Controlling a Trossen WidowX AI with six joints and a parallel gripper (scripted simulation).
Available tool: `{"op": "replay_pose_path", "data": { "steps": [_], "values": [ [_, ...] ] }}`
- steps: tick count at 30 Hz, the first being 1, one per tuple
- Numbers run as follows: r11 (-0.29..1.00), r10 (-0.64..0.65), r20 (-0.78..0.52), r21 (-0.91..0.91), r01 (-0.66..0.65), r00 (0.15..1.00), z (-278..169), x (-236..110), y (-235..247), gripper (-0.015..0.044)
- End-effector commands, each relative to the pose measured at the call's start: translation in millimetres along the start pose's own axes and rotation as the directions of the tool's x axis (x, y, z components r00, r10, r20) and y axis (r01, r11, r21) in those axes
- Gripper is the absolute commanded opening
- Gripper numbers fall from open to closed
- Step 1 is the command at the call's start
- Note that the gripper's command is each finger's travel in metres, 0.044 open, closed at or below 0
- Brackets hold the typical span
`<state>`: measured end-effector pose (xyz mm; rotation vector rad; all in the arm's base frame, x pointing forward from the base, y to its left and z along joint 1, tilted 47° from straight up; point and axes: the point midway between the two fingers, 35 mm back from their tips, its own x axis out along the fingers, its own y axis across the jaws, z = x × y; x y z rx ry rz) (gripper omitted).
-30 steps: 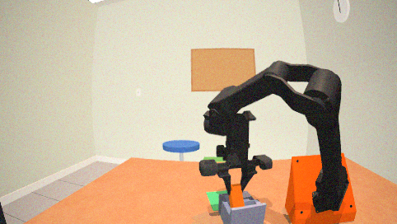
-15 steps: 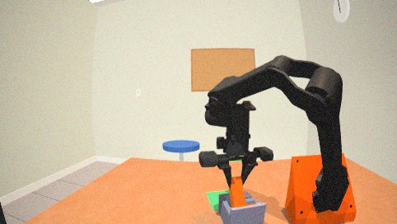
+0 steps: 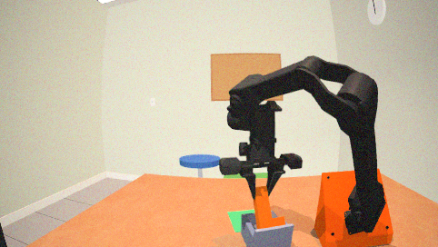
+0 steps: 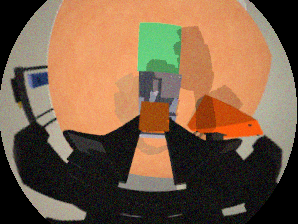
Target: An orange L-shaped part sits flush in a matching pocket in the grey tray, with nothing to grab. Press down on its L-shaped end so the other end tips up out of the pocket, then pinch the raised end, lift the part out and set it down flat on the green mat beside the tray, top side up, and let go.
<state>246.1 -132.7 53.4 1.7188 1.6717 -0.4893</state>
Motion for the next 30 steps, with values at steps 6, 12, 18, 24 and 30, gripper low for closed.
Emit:
{"op": "replay_pose_path", "data": {
  "steps": [6,12,18,24,30],
  "values": [
    [1.000,0.001,0.009,-0.009,-0.001,1.000,1,-18,1,0.0000],
    [1.000,0.001,0.009,-0.009,-0.001,1.000,1,-22,1,0.0000],
    [1.000,0.001,0.009,-0.009,-0.001,1.000,1,-26,1,0.0000],
    [1.000,0.001,0.009,-0.009,-0.001,1.000,12,-25,0,0.0000],
    [1.000,0.001,0.011,-0.010,-0.001,1.000,37,-23,-2,0.0000]
  ]
}}
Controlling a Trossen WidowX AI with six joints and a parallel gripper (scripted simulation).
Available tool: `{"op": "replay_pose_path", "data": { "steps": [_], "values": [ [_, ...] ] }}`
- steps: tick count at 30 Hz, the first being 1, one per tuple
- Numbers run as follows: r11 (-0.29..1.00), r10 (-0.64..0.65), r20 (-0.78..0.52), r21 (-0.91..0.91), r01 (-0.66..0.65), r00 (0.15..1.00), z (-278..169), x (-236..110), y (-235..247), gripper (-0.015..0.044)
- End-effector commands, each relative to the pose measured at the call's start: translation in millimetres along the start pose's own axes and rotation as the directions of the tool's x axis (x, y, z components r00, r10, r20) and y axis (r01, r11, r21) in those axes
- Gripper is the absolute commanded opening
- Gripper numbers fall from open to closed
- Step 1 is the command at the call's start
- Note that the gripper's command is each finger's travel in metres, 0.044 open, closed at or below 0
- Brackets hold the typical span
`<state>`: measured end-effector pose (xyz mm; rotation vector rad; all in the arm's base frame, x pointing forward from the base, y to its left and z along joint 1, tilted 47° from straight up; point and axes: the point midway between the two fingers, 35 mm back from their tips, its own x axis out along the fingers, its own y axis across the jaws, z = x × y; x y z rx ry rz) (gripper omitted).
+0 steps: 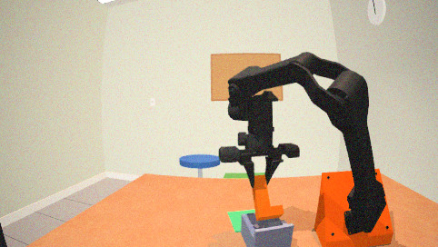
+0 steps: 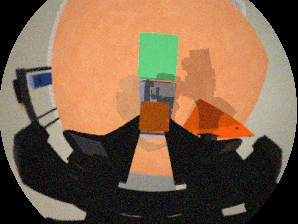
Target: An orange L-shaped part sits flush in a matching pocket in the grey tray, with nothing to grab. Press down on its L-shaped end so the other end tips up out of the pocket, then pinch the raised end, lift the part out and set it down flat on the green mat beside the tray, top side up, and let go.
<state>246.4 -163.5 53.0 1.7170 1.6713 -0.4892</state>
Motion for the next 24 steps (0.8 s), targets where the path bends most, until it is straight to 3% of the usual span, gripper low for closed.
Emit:
{"op": "replay_pose_path", "data": {
  "steps": [1,24],
  "values": [
    [1.000,0.001,0.010,-0.009,-0.001,1.000,20,-1,-1,0.0000],
    [1.000,0.002,0.015,-0.011,-0.002,1.000,110,-2,-9,0.0000]
  ]
}}
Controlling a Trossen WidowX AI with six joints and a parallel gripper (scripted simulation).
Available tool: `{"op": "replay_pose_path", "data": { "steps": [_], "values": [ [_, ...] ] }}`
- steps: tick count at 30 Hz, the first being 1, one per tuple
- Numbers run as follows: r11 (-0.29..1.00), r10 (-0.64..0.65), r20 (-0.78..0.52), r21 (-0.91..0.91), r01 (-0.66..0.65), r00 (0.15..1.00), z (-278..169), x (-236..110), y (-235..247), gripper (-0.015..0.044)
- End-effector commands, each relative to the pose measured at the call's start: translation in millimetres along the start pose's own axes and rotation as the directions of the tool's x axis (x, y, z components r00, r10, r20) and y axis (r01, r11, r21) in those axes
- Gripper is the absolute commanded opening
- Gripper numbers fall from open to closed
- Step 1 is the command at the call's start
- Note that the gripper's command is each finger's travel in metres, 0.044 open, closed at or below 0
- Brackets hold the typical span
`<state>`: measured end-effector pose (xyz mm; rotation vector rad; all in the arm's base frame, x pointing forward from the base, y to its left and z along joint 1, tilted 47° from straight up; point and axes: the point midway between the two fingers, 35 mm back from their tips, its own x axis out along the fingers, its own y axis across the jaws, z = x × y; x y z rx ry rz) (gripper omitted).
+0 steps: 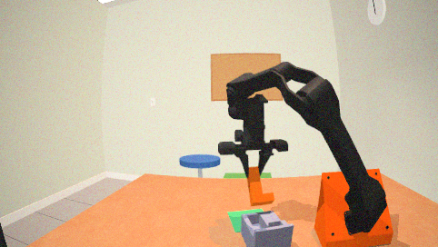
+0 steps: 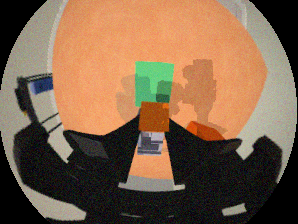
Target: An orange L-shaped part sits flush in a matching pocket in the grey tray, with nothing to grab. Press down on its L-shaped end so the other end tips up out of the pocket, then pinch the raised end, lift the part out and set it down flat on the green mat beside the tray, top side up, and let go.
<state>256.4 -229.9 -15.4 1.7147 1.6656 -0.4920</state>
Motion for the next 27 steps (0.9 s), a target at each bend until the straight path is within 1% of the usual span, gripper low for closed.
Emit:
{"op": "replay_pose_path", "data": {
  "steps": [1,12,18,27],
  "values": [
    [1.000,0.000,0.010,-0.010,0.000,1.000,18,-3,-1,0.0000],
    [1.000,0.000,0.012,-0.011,0.000,1.000,48,-3,-3,0.0000],
    [1.000,0.000,0.012,-0.011,0.000,1.000,48,-2,-3,0.0000],
    [1.000,0.000,0.012,-0.011,0.000,1.000,49,11,-2,0.0000]
  ]
}}
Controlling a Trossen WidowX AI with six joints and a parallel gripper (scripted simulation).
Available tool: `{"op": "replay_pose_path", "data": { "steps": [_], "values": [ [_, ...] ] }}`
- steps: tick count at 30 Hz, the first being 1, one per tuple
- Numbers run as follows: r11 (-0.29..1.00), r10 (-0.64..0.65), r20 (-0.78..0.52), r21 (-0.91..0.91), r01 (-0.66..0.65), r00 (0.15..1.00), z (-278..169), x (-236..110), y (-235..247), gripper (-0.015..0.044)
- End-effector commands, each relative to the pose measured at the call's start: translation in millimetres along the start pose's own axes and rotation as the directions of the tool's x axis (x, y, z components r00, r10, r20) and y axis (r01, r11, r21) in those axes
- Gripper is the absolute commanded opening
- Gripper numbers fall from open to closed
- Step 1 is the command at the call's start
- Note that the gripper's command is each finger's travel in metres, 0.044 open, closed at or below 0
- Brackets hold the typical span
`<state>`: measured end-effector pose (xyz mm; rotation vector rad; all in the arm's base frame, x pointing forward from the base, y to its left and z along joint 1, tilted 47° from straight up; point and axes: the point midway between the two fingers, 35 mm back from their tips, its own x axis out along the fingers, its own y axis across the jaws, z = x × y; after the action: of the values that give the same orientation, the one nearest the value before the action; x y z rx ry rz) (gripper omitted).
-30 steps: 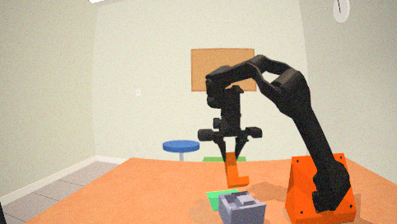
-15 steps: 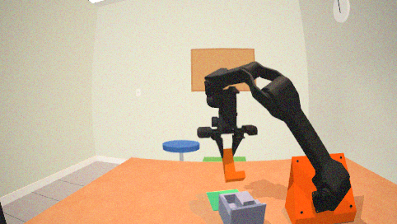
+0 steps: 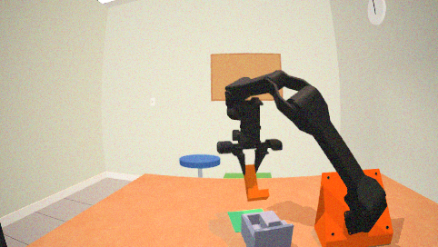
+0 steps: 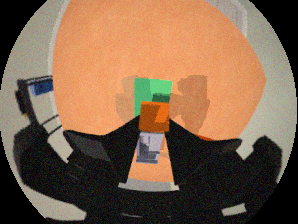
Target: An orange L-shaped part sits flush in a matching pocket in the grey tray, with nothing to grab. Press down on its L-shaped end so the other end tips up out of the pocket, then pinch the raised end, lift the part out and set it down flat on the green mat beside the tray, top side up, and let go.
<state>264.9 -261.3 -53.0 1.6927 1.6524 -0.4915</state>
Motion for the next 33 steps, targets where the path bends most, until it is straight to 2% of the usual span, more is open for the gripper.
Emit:
{"op": "replay_pose_path", "data": {
  "steps": [1,33],
  "values": [
    [1.000,0.001,-0.007,0.006,-0.001,1.000,-1,9,-1,0.0000],
    [1.000,0.002,-0.008,0.005,-0.002,1.000,-1,58,-1,0.0000]
  ]
}}
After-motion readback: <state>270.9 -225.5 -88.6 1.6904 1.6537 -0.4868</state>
